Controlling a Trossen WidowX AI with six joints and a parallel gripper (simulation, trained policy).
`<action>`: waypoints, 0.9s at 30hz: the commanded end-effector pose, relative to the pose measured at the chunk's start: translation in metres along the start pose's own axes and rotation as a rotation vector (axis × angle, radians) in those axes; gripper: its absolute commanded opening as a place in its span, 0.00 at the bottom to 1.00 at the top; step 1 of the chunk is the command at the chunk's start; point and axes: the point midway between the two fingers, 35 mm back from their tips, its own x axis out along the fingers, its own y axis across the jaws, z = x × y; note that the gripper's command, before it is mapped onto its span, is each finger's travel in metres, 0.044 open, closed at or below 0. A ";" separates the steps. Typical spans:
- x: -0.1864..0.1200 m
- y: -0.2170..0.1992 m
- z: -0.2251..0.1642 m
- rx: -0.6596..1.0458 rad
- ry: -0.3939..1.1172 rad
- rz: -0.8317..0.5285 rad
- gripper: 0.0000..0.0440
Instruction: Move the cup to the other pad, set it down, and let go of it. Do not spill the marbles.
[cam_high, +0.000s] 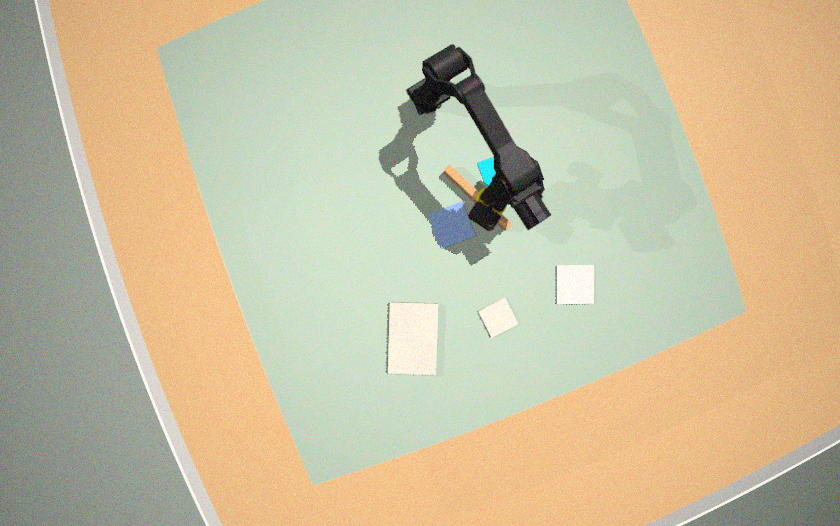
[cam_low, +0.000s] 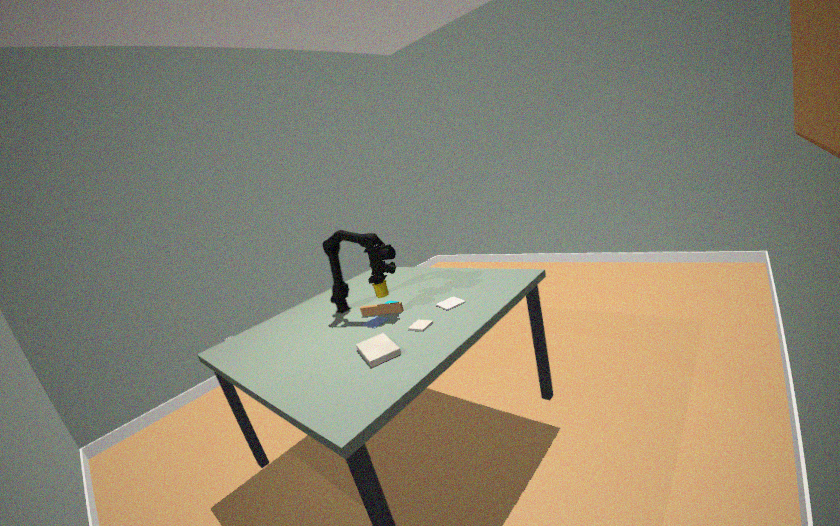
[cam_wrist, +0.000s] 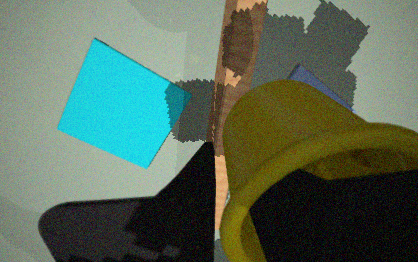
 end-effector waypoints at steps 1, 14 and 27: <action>-0.001 0.010 0.004 -0.006 -0.014 -0.007 0.00; -0.001 0.051 0.017 -0.037 -0.061 -0.023 0.00; 0.016 0.079 0.018 -0.034 -0.089 -0.031 0.00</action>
